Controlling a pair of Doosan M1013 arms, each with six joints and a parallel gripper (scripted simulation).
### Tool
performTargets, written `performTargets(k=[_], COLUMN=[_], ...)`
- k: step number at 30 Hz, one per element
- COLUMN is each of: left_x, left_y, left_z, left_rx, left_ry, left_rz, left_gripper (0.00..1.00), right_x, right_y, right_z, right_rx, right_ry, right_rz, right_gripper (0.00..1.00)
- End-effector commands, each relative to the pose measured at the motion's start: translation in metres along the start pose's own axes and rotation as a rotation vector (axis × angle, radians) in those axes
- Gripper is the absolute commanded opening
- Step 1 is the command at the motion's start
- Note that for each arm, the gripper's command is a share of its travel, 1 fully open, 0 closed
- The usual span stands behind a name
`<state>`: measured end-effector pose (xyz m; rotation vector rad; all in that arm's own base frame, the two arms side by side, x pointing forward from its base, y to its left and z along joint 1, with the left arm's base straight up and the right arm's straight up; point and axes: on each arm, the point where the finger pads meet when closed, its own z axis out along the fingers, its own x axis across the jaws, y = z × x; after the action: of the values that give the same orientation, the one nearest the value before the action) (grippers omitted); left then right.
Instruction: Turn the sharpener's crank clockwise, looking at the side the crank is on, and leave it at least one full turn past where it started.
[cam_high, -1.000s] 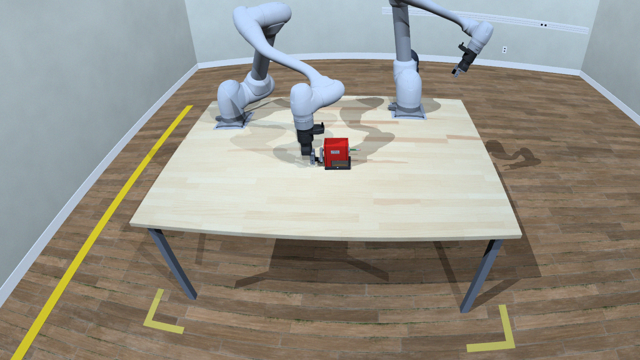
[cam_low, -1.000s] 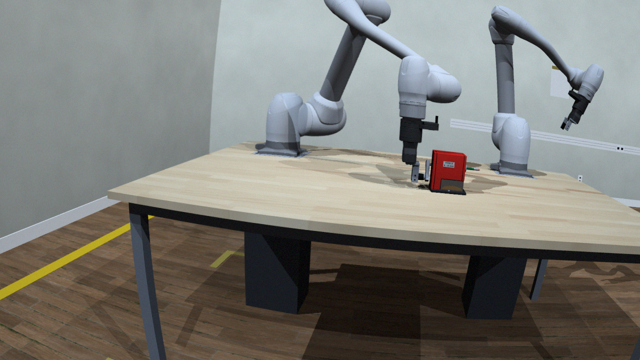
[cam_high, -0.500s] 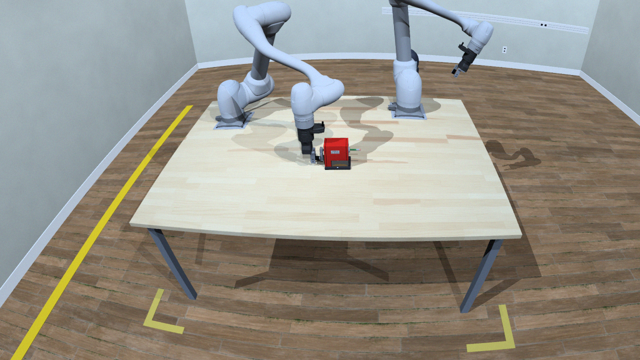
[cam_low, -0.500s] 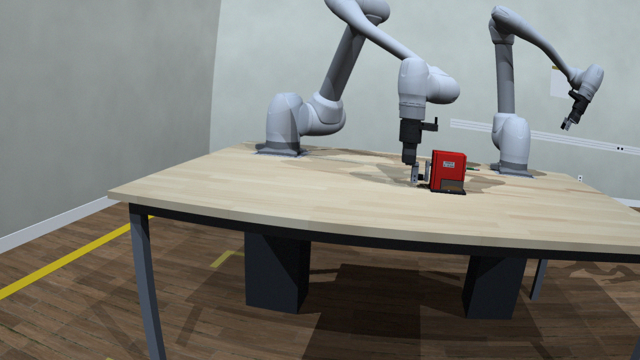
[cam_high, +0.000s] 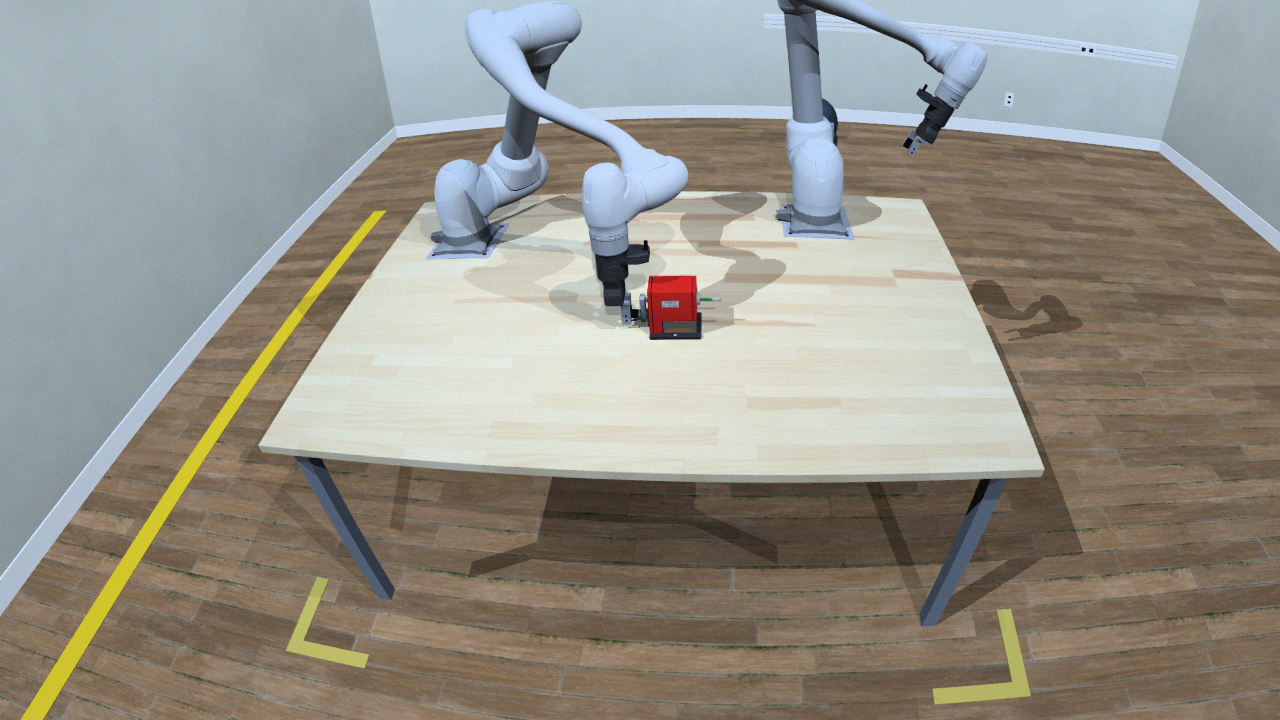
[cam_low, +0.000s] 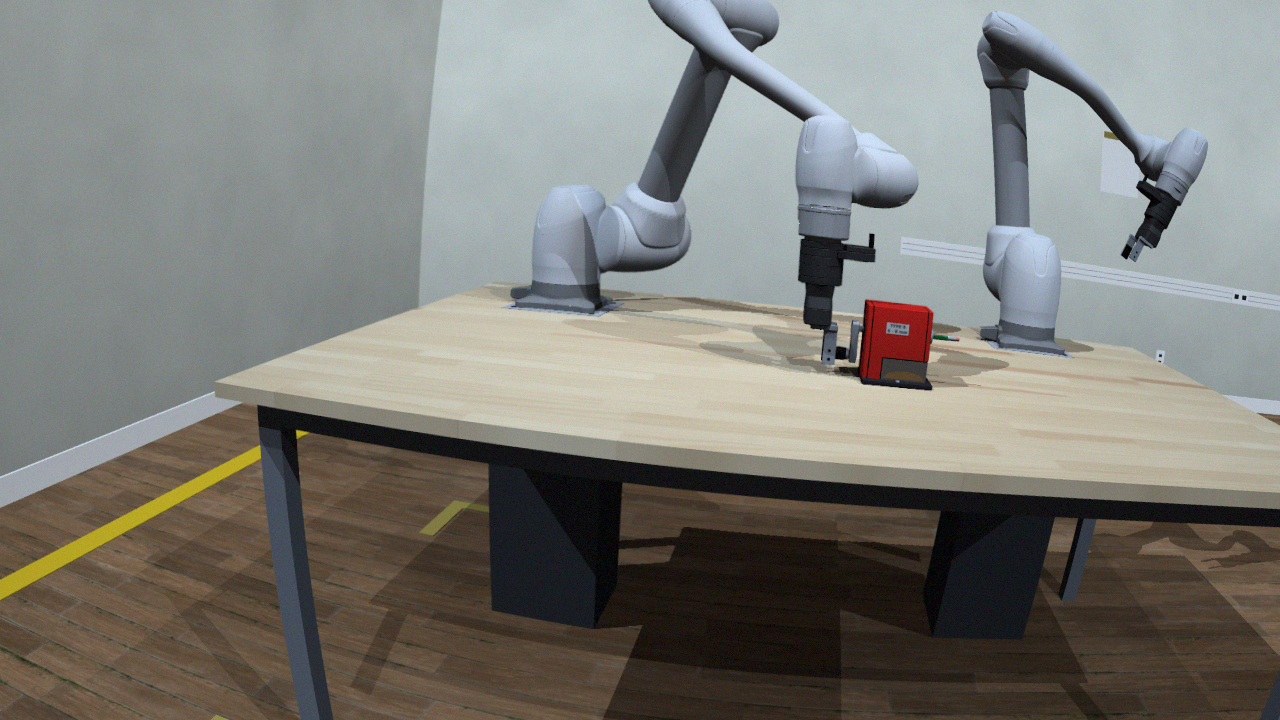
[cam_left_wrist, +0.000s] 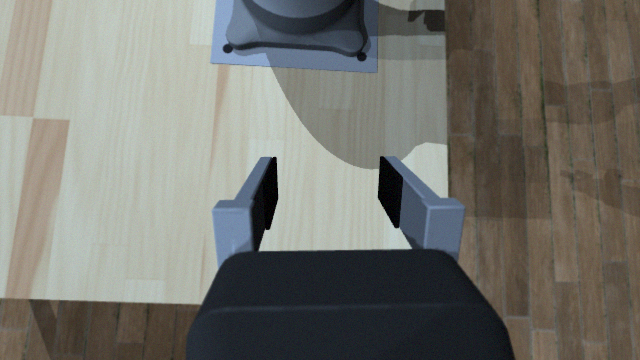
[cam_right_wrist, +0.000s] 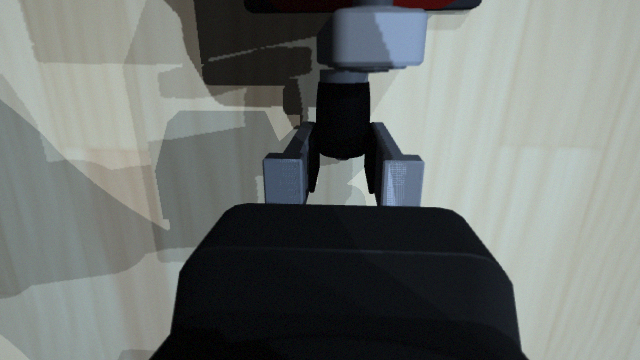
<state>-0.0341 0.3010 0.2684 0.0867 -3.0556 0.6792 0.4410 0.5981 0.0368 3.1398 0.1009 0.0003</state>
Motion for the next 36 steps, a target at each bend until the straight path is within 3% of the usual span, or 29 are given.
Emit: performTargets(k=[1, 14, 15, 36], left_x=[0.0001, 0.0001, 0.0001, 0.0001], left_y=[0.0001, 0.0001, 0.0001, 0.0001], left_z=[-0.0006, -0.0006, -0.0006, -0.0006], left_rx=[-0.001, -0.001, -0.001, -0.001], left_ry=[0.0, 0.0, 0.0, 0.0], left_rz=[0.0, 0.0, 0.0, 0.0], left_gripper=[1.0, 1.0, 1.0, 1.0], right_x=[0.0, 0.0, 0.0, 0.0], right_y=[-0.0005, -0.0005, -0.0005, -0.0005], right_z=[-0.0012, -0.0012, -0.0012, -0.0012], right_rx=[0.002, 0.002, 0.002, 0.002], right_ry=[0.001, 0.001, 0.001, 0.001], right_rz=[0.0, 0.0, 0.0, 0.0], right_gripper=[0.0, 0.0, 0.97, 0.97])
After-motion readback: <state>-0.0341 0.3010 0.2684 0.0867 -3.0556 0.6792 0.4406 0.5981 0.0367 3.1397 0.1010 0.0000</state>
